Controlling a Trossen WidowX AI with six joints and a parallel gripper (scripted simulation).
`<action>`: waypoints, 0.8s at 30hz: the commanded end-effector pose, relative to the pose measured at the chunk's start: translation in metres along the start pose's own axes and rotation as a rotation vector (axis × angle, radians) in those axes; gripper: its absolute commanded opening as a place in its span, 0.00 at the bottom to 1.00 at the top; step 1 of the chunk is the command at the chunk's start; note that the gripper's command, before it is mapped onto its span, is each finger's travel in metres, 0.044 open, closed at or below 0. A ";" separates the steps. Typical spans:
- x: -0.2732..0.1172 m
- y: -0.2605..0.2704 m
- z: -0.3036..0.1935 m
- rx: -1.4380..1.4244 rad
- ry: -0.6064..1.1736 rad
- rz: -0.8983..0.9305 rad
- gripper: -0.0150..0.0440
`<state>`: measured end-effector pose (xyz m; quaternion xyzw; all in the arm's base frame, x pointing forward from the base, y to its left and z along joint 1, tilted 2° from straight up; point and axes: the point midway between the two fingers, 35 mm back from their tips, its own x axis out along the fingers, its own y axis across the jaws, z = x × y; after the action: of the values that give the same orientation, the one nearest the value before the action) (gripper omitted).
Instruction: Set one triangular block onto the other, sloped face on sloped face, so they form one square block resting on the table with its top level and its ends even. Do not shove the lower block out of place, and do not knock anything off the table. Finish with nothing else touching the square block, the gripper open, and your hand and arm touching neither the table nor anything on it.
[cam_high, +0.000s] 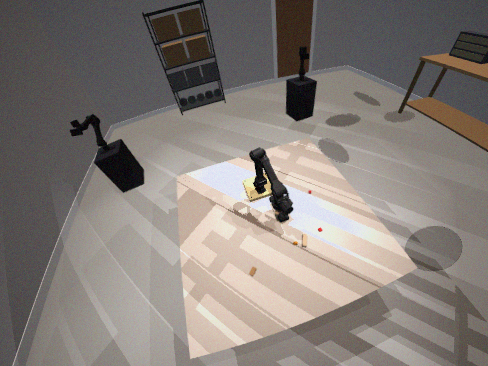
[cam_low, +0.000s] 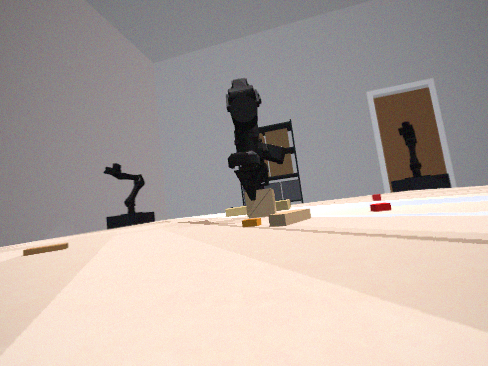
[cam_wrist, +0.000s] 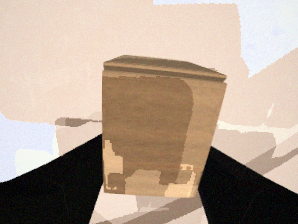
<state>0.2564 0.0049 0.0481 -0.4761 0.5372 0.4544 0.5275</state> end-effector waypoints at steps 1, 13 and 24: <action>0.001 0.000 0.000 0.006 0.003 0.000 0.25; 0.002 0.000 0.000 0.006 0.003 0.000 0.25; 0.002 0.000 0.001 0.003 0.001 -0.002 0.25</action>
<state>0.2568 0.0055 0.0467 -0.4764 0.5369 0.4539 0.5280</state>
